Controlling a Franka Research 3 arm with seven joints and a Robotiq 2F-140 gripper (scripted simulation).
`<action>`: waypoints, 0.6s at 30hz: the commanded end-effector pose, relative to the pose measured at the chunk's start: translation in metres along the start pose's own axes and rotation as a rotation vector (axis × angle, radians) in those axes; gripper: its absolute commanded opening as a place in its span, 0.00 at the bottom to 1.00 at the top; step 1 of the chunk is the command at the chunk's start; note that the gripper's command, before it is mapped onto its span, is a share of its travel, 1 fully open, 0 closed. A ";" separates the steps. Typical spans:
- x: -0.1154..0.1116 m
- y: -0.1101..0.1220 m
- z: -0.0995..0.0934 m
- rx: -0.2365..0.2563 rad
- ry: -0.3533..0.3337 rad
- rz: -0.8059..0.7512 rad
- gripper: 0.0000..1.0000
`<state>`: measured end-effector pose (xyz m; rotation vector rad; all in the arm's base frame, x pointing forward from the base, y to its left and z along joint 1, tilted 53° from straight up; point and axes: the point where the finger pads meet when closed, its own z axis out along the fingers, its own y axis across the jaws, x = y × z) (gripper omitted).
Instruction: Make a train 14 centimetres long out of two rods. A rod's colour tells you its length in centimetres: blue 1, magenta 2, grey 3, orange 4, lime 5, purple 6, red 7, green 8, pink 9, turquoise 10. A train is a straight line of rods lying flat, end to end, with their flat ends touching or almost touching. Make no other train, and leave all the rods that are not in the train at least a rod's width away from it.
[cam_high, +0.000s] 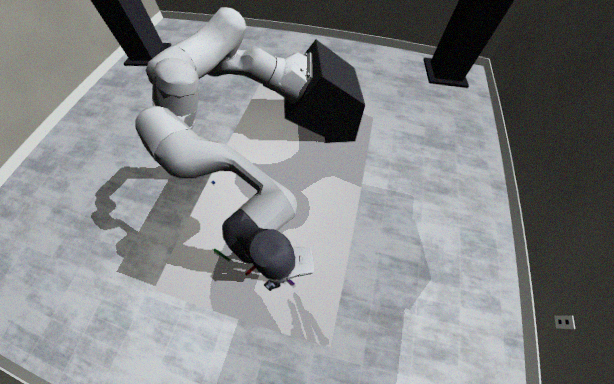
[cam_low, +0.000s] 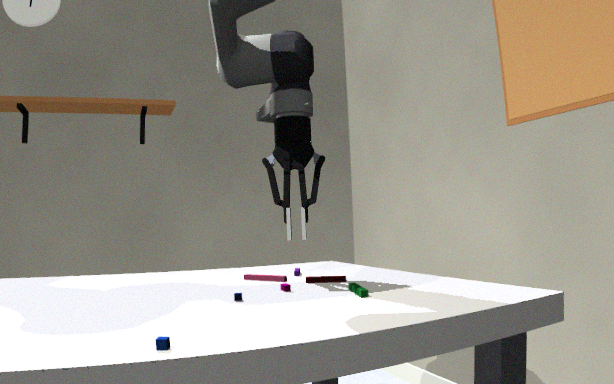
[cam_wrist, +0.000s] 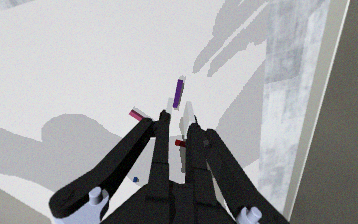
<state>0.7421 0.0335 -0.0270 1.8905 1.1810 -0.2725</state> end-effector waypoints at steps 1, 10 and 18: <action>0.000 -0.002 0.001 0.006 -0.001 -0.005 0.23; 0.000 -0.002 0.004 0.006 -0.001 -0.005 0.23; 0.000 -0.002 0.013 0.006 -0.001 -0.005 0.23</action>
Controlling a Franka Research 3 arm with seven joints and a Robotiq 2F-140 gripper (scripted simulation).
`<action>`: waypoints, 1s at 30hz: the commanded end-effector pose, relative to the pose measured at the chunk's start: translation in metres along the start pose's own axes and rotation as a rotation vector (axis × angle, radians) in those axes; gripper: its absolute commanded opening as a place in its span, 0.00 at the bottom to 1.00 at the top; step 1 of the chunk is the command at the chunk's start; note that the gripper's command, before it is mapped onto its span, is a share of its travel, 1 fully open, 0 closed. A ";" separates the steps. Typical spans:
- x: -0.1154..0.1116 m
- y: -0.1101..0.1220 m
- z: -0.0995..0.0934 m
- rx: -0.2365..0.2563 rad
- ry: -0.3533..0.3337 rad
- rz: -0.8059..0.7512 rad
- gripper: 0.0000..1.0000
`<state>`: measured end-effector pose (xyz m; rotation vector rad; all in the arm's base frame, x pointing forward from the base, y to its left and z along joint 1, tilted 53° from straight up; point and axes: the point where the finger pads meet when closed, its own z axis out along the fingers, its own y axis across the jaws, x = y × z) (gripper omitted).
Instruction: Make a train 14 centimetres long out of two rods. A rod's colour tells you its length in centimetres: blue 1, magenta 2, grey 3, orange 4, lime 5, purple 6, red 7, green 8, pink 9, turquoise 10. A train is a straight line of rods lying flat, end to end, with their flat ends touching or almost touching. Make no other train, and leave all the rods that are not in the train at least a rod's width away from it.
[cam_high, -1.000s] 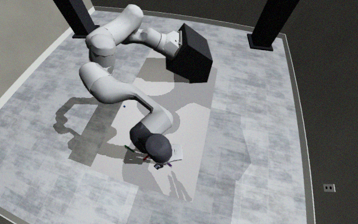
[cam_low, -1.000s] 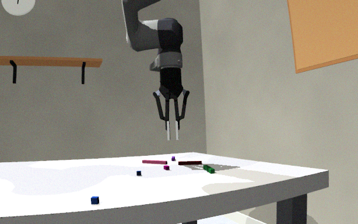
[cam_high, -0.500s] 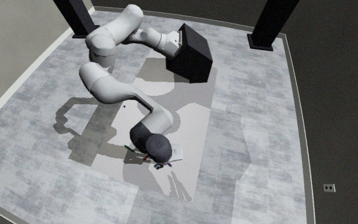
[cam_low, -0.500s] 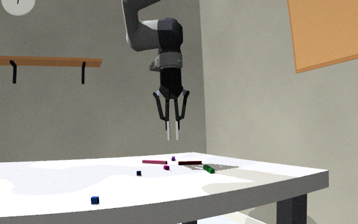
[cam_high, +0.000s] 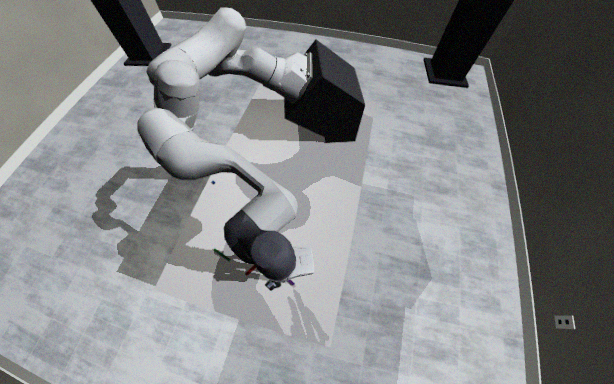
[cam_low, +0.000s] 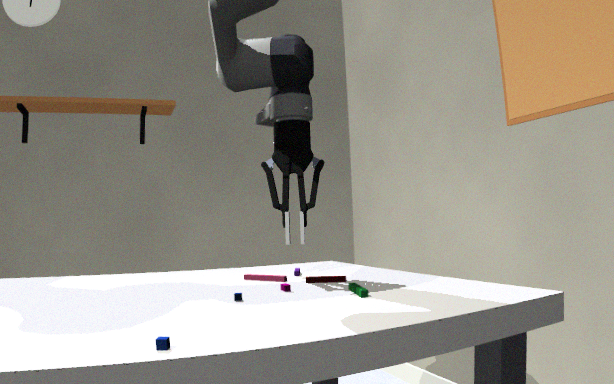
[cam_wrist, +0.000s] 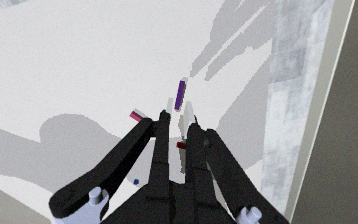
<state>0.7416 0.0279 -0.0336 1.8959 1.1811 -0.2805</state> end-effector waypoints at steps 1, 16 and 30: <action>0.000 0.001 0.007 -0.002 0.001 -0.004 0.23; 0.000 0.001 0.027 -0.002 0.001 -0.004 0.23; 0.000 0.001 0.041 -0.002 0.001 -0.004 0.23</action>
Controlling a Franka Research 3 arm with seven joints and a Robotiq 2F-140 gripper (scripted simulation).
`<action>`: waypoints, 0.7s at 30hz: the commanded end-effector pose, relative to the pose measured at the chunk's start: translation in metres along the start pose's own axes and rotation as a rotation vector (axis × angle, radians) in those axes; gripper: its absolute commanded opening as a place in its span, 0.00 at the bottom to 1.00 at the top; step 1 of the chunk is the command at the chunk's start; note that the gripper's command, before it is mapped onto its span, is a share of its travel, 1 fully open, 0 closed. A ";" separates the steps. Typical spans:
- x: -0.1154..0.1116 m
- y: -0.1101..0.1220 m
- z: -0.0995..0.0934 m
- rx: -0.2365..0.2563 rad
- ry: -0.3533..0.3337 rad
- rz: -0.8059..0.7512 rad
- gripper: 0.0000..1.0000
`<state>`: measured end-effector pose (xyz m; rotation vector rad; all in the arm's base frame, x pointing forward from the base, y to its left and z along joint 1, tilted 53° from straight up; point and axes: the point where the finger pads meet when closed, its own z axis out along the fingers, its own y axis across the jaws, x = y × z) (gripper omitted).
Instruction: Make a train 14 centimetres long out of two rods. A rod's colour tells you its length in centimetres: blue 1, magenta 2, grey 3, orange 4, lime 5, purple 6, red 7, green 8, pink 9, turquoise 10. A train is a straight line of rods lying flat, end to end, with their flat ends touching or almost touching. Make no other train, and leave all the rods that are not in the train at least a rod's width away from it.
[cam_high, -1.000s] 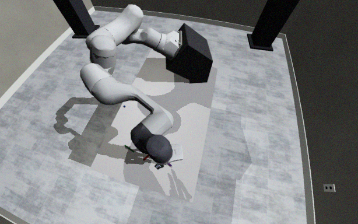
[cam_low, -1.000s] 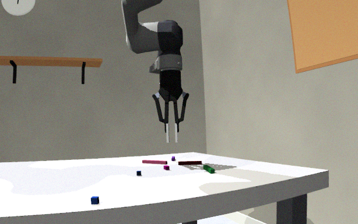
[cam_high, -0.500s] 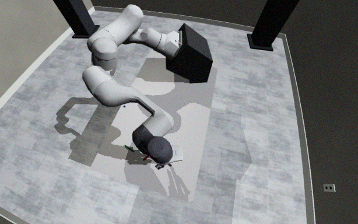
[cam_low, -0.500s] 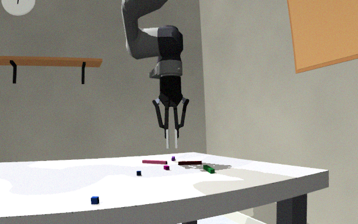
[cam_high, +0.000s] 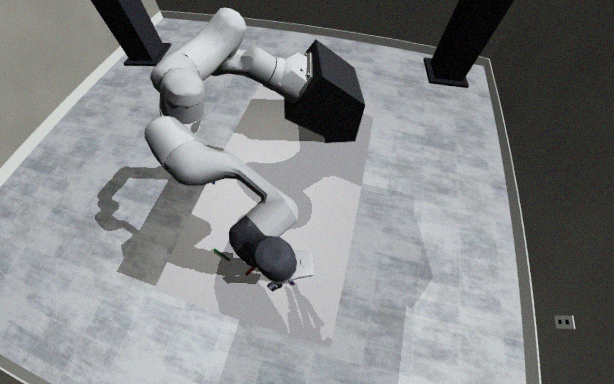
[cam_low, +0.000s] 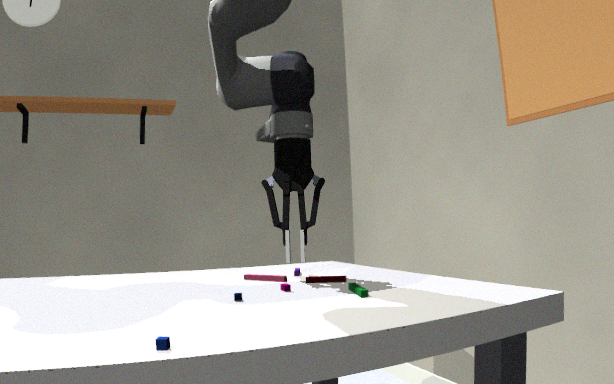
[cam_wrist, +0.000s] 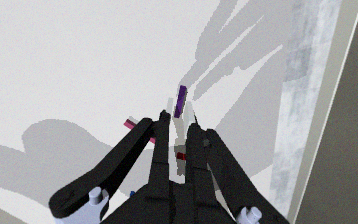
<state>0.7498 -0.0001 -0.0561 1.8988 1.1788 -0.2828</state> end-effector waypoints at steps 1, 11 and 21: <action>0.000 0.002 0.005 -0.005 0.002 -0.005 0.23; 0.000 0.002 0.007 -0.005 0.002 -0.005 0.23; 0.000 0.002 0.007 -0.005 0.002 -0.005 0.23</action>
